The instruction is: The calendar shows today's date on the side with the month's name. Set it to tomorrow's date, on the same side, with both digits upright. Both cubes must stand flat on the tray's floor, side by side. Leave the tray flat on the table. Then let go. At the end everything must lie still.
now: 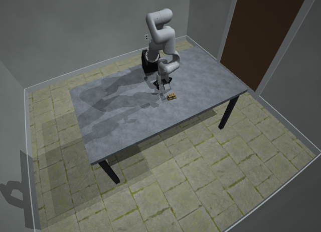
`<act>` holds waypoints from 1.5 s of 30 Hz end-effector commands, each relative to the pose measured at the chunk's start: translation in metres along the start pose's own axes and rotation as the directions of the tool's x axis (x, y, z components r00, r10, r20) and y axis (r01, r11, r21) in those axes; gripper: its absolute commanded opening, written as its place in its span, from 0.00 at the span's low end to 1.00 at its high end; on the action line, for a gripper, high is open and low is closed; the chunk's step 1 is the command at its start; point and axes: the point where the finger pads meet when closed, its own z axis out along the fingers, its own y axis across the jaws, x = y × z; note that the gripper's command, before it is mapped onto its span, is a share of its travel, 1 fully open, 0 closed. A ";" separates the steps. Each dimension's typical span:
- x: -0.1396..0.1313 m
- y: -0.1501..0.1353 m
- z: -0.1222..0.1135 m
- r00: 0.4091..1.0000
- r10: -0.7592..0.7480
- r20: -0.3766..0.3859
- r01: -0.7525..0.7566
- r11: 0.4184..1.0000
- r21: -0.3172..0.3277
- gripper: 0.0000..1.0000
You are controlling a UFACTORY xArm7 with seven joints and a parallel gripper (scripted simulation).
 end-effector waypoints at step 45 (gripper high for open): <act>0.042 -0.049 0.009 0.044 -0.999 0.005 0.999 0.044 -0.004 1.00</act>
